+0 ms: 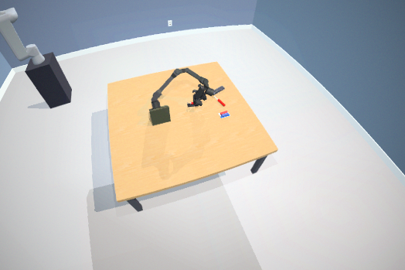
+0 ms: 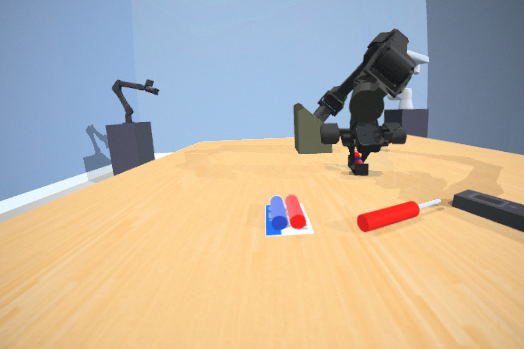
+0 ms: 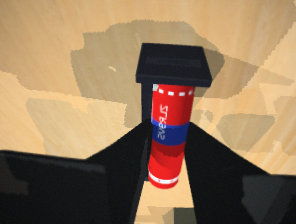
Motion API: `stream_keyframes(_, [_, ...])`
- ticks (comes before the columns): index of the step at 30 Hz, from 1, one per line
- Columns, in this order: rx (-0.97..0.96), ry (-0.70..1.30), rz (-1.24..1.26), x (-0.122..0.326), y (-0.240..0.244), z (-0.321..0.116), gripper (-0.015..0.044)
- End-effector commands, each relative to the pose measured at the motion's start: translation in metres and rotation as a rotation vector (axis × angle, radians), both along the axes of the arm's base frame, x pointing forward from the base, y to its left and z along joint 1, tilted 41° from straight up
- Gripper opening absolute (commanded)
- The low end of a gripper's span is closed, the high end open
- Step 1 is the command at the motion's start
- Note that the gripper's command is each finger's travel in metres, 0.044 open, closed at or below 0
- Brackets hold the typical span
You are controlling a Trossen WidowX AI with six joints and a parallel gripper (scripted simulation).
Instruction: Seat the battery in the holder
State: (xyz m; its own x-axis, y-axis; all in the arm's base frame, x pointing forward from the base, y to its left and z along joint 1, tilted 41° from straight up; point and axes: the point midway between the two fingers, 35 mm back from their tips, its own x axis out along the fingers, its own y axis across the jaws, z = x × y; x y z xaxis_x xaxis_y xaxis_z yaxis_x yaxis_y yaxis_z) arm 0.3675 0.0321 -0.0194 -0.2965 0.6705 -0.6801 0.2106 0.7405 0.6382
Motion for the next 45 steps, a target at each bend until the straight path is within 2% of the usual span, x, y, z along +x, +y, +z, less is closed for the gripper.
stream_keyframes(1, [-0.005, -0.022, -0.017, 0.0024, 0.0008, -0.0025, 0.0061])
stream_keyframes(45, [-0.057, -0.137, -0.117, -0.0033, 0.0054, -0.0055, 0.0061])
